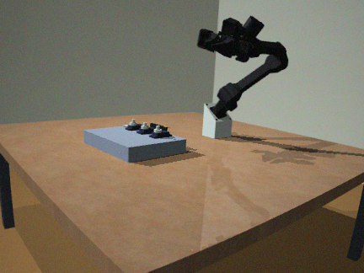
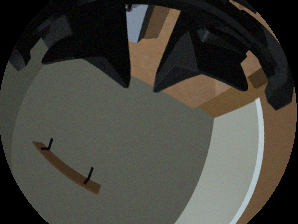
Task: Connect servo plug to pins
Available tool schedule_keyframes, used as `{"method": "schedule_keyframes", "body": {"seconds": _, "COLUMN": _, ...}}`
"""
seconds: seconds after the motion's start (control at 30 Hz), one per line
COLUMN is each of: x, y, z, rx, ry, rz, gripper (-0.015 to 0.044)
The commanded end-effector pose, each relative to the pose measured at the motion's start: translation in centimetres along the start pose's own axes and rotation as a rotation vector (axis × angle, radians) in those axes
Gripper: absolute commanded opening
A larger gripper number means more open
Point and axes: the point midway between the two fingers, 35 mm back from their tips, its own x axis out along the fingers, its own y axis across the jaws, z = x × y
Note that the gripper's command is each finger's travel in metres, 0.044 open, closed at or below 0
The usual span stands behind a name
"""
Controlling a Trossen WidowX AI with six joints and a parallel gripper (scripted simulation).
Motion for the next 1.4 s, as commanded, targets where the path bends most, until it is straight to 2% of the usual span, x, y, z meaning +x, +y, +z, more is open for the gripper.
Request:
{"method": "schedule_keyframes", "body": {"seconds": 0.0, "x": -0.2, "y": 0.0, "z": -1.3, "rx": -0.095, "ry": -0.004, "rz": -0.004, "gripper": 0.0115}}
{"method": "schedule_keyframes", "body": {"seconds": 0.57, "x": -0.5, "y": -0.6, "z": -6.3, "rx": -0.443, "ry": 0.021, "rz": -0.02, "gripper": 0.0115}}
{"method": "schedule_keyframes", "body": {"seconds": 1.03, "x": 5.4, "y": -8.0, "z": -12.2, "rx": -0.556, "ry": 0.466, "rz": -0.091, "gripper": 0.0115}}
{"method": "schedule_keyframes", "body": {"seconds": 1.37, "x": 7.3, "y": -15.1, "z": -17.5, "rx": -0.529, "ry": 0.814, "rz": -0.086, "gripper": 0.0115}}
